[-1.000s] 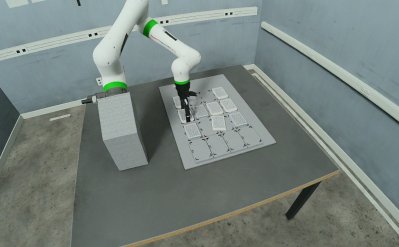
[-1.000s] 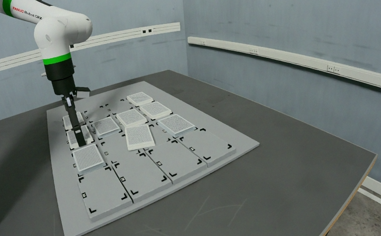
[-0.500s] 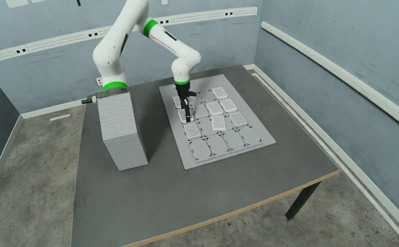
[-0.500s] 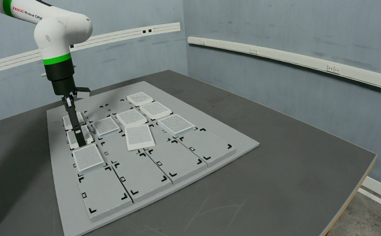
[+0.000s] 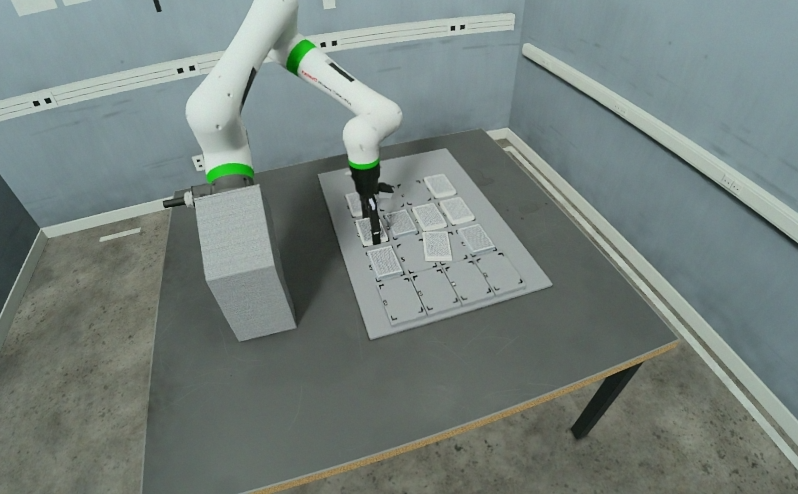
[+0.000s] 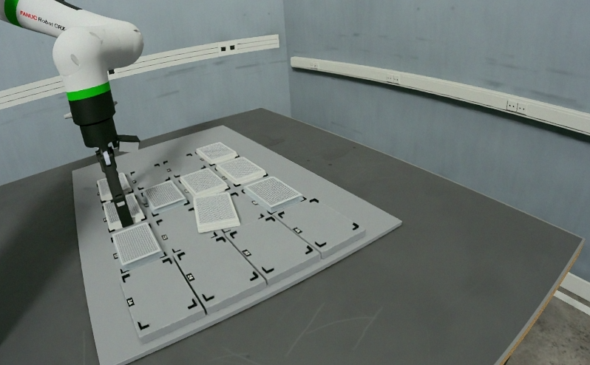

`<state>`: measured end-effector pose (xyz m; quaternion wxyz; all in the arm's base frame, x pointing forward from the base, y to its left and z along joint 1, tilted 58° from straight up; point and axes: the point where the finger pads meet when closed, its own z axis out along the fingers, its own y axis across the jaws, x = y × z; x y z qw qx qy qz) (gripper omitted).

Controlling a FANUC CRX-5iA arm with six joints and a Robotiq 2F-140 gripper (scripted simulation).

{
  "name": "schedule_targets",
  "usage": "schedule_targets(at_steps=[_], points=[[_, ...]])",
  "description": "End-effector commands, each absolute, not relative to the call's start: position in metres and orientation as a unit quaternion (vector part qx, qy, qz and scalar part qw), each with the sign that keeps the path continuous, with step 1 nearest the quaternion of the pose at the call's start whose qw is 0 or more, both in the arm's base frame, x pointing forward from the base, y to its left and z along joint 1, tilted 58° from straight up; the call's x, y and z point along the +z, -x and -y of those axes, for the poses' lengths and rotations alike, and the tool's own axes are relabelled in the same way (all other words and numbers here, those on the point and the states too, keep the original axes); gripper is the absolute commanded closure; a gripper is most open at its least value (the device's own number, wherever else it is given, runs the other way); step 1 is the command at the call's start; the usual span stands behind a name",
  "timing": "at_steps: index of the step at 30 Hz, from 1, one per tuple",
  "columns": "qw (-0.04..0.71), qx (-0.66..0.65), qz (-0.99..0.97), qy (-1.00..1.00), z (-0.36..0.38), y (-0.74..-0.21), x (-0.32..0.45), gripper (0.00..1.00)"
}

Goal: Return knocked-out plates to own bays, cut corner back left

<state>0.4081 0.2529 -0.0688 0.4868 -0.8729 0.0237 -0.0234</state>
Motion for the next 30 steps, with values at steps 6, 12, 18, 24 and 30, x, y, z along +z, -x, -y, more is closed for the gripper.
schedule_targets(at_steps=[6, 12, 18, 24, 30], points=[[0.487, -0.024, -0.024, 0.873, -0.2523, -0.4085, -0.0687, 0.0], [0.487, -0.024, -0.024, 0.873, -0.2523, -0.4085, -0.0687, 0.0], [0.487, -0.024, -0.024, 0.873, -0.2523, -0.4085, -0.0687, 0.0], [0.487, -0.024, -0.024, 0.873, -0.2523, -0.4085, -0.0687, 0.0], [0.487, -0.024, -0.024, 0.873, -0.2523, -0.4085, -0.0687, 0.0]])
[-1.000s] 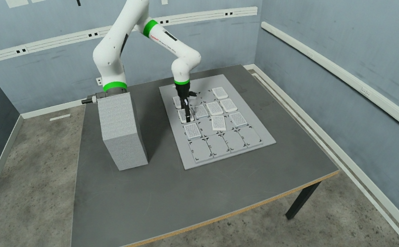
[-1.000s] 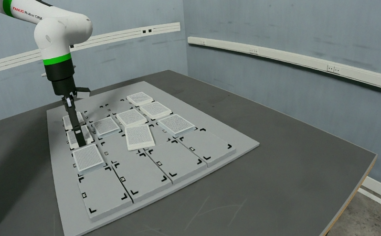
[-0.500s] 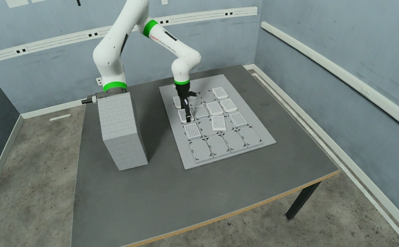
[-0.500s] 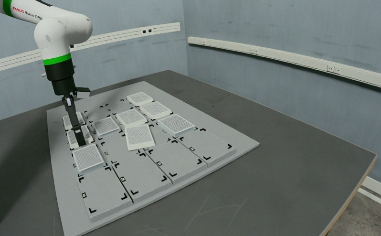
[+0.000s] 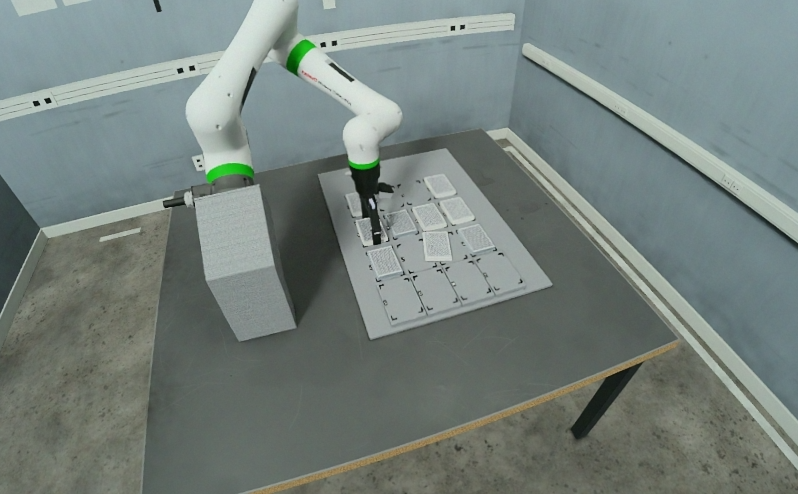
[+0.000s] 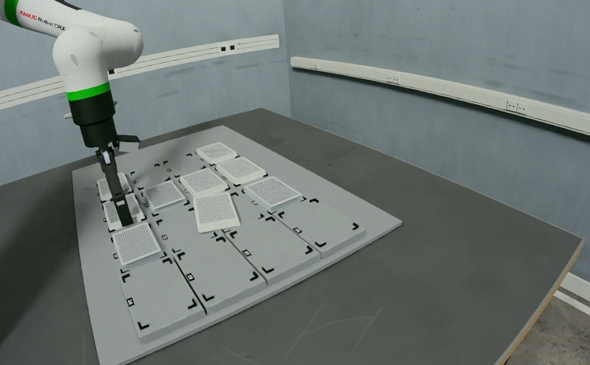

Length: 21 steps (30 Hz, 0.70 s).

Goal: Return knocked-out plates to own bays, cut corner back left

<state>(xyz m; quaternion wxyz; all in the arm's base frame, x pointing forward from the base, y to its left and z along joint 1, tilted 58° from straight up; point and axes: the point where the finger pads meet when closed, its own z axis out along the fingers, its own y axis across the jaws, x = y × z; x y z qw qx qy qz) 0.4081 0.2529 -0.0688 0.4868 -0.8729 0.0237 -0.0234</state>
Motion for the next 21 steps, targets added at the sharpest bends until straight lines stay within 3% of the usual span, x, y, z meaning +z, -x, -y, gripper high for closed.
schedule_targets(at_steps=[1, 21], points=[[0.487, -0.024, -0.024, 0.873, -0.252, -0.408, -0.069, 0.0], [0.486, -0.024, -0.024, 0.873, -0.234, -0.407, -0.058, 0.0]])
